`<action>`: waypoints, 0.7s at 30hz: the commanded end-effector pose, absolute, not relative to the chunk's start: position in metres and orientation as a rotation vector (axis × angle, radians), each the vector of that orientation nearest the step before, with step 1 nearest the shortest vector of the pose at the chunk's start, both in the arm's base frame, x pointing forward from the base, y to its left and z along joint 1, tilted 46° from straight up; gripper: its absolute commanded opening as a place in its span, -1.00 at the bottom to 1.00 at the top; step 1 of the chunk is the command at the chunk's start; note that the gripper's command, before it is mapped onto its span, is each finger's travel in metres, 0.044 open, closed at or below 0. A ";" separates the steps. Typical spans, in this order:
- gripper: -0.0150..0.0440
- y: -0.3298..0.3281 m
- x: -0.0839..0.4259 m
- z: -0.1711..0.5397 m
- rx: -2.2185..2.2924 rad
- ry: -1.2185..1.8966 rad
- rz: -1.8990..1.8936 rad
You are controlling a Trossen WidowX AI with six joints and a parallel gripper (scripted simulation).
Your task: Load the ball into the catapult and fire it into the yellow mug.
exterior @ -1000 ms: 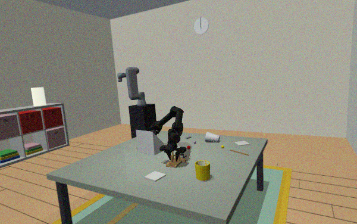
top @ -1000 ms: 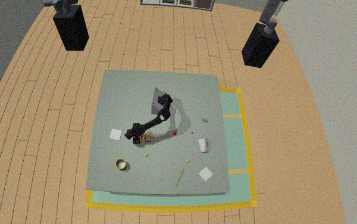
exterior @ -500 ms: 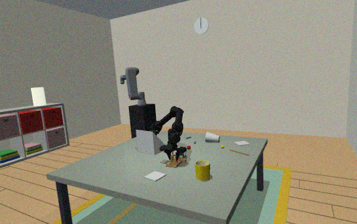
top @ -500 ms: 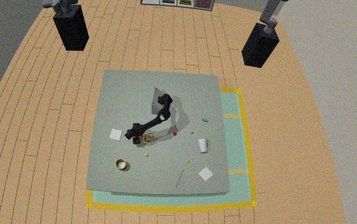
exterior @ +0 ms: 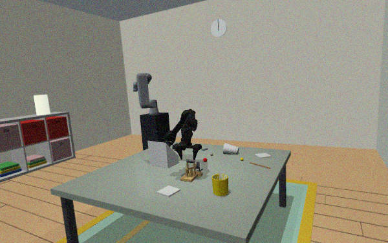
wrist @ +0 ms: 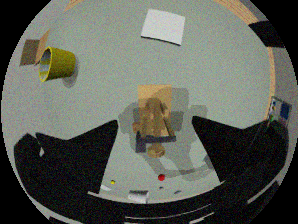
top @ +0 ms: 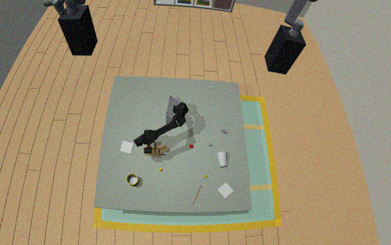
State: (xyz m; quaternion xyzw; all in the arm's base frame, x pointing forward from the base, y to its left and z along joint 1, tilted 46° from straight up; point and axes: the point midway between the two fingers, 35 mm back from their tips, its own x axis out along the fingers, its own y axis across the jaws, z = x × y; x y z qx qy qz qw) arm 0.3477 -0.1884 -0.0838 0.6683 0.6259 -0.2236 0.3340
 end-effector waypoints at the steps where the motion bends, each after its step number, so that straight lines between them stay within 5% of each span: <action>1: 1.00 -0.178 0.347 -0.089 1.740 1.672 -0.580; 21: 1.00 -0.142 0.350 -0.122 1.742 1.669 -0.570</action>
